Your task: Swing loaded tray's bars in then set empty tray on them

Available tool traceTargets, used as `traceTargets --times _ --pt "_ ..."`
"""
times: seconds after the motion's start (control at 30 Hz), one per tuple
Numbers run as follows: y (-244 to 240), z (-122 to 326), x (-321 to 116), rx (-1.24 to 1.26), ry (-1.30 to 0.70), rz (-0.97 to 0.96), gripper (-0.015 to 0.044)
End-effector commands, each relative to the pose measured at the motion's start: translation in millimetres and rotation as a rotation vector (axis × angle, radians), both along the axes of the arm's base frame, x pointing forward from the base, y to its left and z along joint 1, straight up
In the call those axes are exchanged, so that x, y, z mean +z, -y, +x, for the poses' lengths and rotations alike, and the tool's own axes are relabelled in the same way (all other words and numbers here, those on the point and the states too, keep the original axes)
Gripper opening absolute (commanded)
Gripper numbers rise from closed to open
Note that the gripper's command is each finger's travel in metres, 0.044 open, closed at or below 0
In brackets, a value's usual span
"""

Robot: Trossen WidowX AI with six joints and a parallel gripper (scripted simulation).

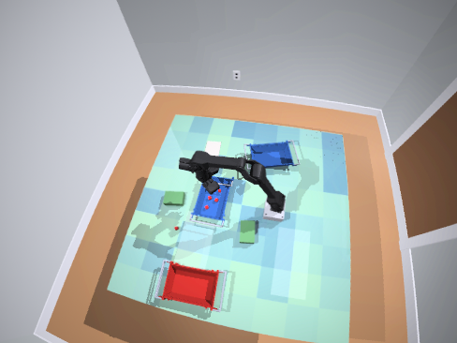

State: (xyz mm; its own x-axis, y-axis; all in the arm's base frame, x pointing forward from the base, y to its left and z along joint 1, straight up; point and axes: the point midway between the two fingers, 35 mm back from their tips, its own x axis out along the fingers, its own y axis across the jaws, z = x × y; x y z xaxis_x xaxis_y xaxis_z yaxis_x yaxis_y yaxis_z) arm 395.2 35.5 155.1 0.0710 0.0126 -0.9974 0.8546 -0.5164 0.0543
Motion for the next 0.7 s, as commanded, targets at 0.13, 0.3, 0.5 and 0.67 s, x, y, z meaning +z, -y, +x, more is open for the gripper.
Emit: traceTargets --times 0.13,0.3,0.5,0.67 --pt "-89.2 -9.9 -34.3 1.057 0.005 -0.054 0.0081" --pt "-118.9 -18.7 -46.8 1.429 0.007 -0.072 0.0081" --pt "-153.9 -33.1 -62.1 1.882 0.012 -0.093 0.0081" --pt "-179.4 -46.6 -73.7 2.228 0.018 -0.107 0.0081"
